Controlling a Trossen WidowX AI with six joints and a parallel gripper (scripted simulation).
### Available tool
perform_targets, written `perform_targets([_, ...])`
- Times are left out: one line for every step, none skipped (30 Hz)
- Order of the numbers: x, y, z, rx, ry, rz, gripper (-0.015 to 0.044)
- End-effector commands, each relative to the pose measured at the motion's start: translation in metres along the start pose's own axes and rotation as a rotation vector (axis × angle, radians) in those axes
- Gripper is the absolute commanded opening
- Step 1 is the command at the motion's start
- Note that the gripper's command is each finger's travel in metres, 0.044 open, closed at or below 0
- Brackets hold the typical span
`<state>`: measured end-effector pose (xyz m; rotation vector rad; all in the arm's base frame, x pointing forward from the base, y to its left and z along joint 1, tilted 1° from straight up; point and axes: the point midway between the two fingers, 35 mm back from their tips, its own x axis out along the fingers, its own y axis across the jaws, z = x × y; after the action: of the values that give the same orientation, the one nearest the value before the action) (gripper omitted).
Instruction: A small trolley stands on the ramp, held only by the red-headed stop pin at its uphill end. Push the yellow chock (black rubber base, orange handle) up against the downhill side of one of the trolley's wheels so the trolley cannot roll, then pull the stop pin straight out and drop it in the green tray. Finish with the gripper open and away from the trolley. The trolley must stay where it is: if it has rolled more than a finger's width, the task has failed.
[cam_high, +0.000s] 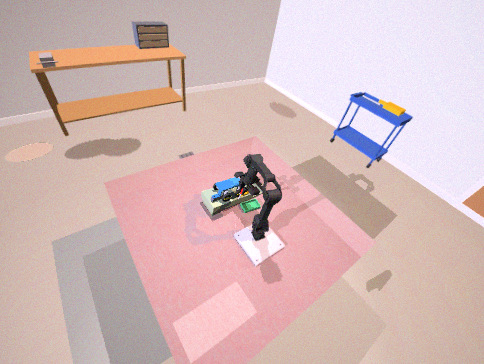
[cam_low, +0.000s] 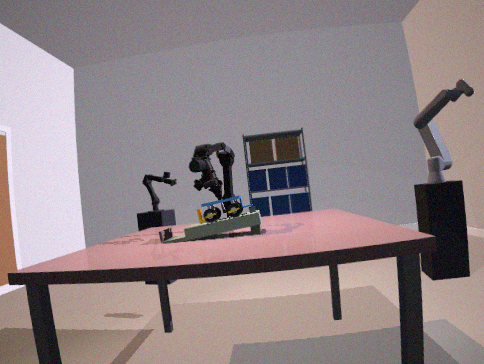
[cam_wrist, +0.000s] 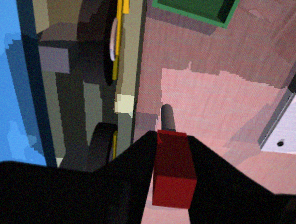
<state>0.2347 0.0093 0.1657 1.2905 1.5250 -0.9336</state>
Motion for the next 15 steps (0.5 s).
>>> perform_targets([-0.002,-0.001,0.016,-0.001,-0.002,-0.004,0.0])
perform_targets([-0.002,-0.001,0.02,-0.001,-0.002,-0.004,0.0])
perform_targets([-0.003,-0.001,0.024,-0.001,-0.003,-0.004,0.0])
perform_targets([-0.003,-0.001,0.027,-0.001,-0.003,-0.004,0.0])
perform_targets([-0.003,-0.001,0.031,-0.001,-0.003,-0.004,0.0])
perform_targets([-0.004,-0.002,0.035,-0.001,-0.004,-0.004,0.0])
perform_targets([-0.004,-0.002,0.039,-0.001,-0.004,-0.004,0.0])
perform_targets([-0.004,-0.002,0.042,-0.001,-0.004,-0.004,0.0])
perform_targets([-0.005,-0.002,0.046,-0.001,-0.005,-0.005,0.0])
perform_targets([-0.005,-0.003,0.051,-0.001,-0.005,-0.005,0.0])
perform_targets([-0.006,-0.003,0.055,-0.001,-0.005,-0.005,0.0])
perform_targets([-0.006,-0.003,0.059,-0.001,-0.006,-0.005,0.0])
perform_targets([-0.007,-0.003,0.063,-0.001,-0.006,-0.005,0.0])
perform_targets([-0.007,-0.004,0.067,-0.001,-0.006,-0.005,0.0])
perform_targets([-0.008,-0.004,0.071,-0.001,-0.007,-0.005,0.0])
